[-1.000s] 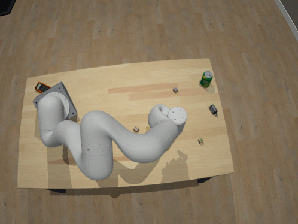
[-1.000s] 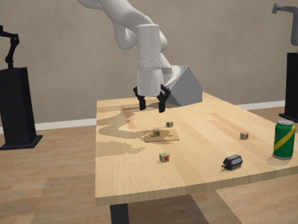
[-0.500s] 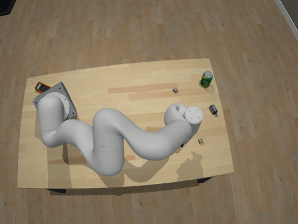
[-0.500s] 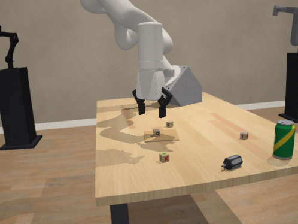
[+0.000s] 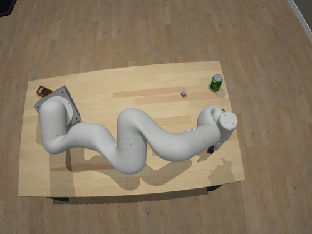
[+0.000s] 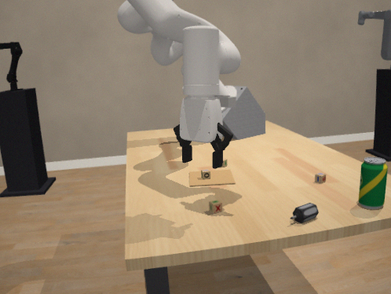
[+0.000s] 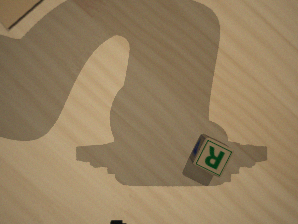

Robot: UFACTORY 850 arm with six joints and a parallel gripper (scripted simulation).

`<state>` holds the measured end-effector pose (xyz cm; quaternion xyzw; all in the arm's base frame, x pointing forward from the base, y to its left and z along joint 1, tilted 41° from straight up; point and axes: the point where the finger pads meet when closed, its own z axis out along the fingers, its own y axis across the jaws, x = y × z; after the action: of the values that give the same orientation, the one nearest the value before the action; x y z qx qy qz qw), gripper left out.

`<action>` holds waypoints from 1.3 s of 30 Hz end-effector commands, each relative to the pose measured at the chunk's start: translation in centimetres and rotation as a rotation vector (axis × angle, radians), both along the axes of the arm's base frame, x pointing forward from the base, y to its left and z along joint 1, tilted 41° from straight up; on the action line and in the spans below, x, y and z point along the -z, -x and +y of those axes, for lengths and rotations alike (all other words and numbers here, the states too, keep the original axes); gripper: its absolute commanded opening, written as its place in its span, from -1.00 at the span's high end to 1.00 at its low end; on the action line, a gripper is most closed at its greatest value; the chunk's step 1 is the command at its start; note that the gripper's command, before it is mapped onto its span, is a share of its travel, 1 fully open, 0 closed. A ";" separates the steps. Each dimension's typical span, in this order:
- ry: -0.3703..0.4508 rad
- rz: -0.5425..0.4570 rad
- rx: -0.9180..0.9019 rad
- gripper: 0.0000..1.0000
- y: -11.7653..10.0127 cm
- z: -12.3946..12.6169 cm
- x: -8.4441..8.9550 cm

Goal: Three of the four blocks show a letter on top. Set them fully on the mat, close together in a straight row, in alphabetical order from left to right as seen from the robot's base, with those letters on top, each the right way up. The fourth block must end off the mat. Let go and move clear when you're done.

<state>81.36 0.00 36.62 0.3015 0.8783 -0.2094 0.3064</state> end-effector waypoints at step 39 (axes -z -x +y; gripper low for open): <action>-0.034 0.034 -0.014 -1.00 -6.2 2.0 -1.9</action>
<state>87.58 1.89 38.35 0.2968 0.8892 -0.1979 0.2866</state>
